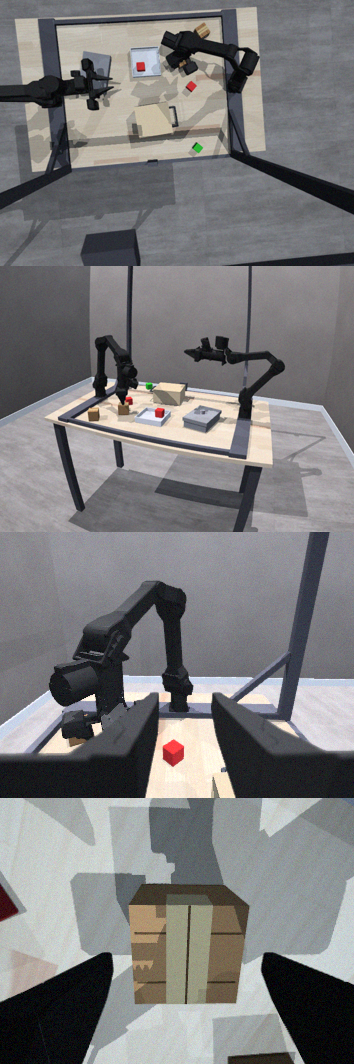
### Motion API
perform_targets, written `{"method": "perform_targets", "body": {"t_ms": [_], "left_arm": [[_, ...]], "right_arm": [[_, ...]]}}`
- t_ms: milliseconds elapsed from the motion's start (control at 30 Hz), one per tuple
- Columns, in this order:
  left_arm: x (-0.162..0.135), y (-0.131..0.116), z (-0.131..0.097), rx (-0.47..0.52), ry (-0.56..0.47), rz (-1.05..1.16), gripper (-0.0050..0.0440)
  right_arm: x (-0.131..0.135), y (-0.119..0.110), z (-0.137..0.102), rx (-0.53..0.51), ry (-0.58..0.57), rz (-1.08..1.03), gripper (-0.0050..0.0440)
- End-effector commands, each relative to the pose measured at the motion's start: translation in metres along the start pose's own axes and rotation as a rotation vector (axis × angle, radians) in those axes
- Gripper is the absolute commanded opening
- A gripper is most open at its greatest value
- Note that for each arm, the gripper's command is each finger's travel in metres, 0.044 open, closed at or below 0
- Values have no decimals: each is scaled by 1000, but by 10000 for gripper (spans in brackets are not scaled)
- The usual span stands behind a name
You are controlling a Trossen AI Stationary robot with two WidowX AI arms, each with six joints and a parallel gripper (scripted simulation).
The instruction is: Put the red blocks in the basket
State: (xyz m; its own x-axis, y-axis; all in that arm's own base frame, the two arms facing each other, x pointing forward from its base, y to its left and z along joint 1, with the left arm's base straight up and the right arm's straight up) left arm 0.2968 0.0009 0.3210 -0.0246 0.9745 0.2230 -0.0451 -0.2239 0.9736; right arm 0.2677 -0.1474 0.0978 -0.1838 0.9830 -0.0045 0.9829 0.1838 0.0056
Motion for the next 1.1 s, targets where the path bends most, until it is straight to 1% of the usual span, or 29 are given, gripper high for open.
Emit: {"method": "perform_targets", "body": {"t_ms": [0, 300, 333, 400, 433, 500, 867, 900, 967, 1000, 1067], "left_arm": [[2, 13, -3, -39, 7, 3, 135], [2, 13, -3, -39, 7, 3, 135], [2, 13, -3, -39, 7, 3, 135], [2, 13, -3, -39, 7, 3, 135], [2, 13, -3, -39, 7, 3, 135], [2, 13, -3, -39, 7, 3, 135], [2, 13, -3, -39, 7, 3, 135], [2, 13, -3, -39, 7, 3, 135], [2, 13, -3, -39, 7, 3, 135], [2, 13, -3, -39, 7, 3, 135], [2, 13, -3, -39, 7, 3, 135]], "right_arm": [[-2, 0, 7, -11, -2, -4, 350], [-3, 0, 21, -15, -5, -2, 350], [-4, 2, 16, -19, -9, -3, 350], [-4, 2, 16, -19, -9, -3, 350], [-3, 0, 23, -16, -6, 0, 350], [-2, 0, 28, -12, -3, -3, 350], [-4, 0, 45, -15, -6, 2, 350], [-5, 1, 40, -19, -9, 2, 350], [-5, 1, 40, -19, -9, 2, 350], [-4, 0, 48, -16, -7, 5, 350], [-3, 0, 39, -25, -15, 4, 350]]}}
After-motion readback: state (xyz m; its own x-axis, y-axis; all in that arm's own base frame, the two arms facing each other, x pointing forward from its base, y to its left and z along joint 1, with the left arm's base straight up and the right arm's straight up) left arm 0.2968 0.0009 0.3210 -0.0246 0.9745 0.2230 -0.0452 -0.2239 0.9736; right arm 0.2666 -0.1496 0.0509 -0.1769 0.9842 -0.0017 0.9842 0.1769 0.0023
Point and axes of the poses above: on each arm, the point midway between the two fingers, 35 mm back from their tips, its own z axis out along the fingers, its own x axis across the jaws, y = z × x, the point moved 2 cm from there along -z, back along the fingers, and after that the axes turned 13 degrees about z, right-handed, at the moved point
